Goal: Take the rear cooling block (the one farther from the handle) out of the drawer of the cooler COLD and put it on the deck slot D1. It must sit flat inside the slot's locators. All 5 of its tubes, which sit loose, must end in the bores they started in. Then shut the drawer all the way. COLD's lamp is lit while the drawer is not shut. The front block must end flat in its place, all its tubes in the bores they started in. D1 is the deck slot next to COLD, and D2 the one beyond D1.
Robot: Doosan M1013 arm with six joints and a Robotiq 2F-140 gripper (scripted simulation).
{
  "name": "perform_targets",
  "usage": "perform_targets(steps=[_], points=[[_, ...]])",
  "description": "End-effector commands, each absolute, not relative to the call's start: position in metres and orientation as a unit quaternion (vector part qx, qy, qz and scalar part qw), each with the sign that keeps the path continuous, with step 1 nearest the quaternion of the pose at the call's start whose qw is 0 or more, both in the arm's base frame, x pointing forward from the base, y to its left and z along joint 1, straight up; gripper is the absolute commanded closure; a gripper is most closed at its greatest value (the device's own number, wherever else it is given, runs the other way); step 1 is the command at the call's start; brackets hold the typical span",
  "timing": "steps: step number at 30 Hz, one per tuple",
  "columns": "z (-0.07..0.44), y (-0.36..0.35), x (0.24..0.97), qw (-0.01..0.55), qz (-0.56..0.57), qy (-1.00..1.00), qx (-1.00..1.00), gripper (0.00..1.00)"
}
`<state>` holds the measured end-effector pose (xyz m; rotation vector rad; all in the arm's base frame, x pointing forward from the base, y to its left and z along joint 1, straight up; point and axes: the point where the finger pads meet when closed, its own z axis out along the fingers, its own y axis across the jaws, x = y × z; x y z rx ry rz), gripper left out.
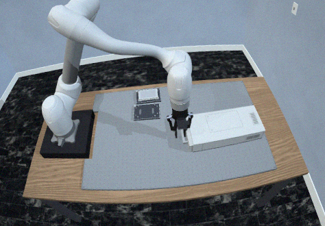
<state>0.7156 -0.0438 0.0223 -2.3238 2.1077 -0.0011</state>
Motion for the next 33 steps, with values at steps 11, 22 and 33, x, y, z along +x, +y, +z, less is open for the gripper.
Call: perform_targets(steps=[11, 22, 33], points=[[0.0231, -0.0439, 0.7137, 0.003, -0.001, 0.672, -0.741, 0.66], [0.0231, -0.0442, 0.7108, 0.003, -0.001, 0.672, -0.741, 0.66], [0.0230, -0.0445, 0.7078, 0.003, -0.001, 0.672, -0.741, 0.66]])
